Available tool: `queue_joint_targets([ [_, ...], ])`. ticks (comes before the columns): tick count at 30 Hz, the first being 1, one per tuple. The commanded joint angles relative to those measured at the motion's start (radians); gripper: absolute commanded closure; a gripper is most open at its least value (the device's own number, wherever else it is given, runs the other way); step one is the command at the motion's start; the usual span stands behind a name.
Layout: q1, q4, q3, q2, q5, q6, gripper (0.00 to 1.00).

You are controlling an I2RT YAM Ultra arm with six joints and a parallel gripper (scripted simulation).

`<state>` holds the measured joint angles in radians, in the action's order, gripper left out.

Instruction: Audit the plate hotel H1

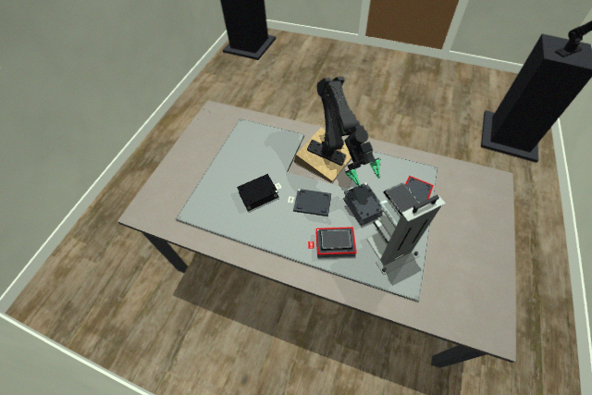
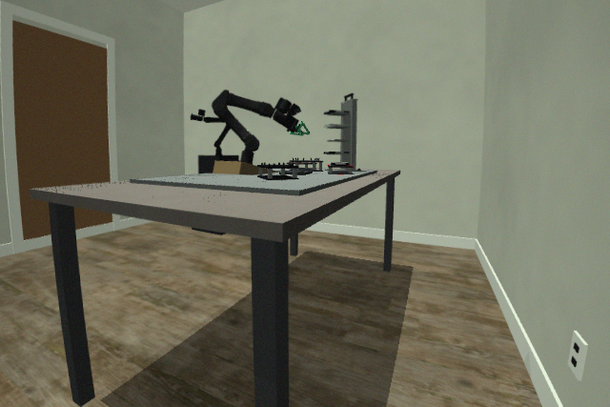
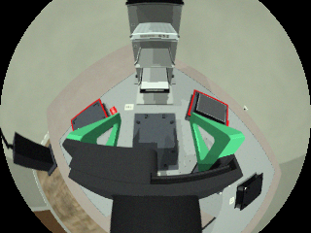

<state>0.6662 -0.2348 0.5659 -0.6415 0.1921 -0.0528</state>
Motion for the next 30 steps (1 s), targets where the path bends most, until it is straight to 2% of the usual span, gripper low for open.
queue_joint_targets([
  [1, -0.023, -0.071, 0.075, 0.015, 0.022, 0.01, 0.0],
  [3, -0.032, -0.097, 0.102, 0.004, 0.03, 0.013, 0.0],
  [5, -0.032, -0.097, 0.102, 0.004, 0.03, 0.013, 0.0],
  [20, -0.099, -0.279, 0.312, -0.048, 0.093, 0.034, 0.0],
  [23, -0.104, -0.292, 0.329, -0.036, 0.099, 0.037, 0.0],
  [24, -0.11, -0.303, 0.343, -0.057, 0.104, 0.038, 0.0],
  [30, -0.138, -0.37, 0.431, -0.08, 0.131, 0.048, 0.0],
])
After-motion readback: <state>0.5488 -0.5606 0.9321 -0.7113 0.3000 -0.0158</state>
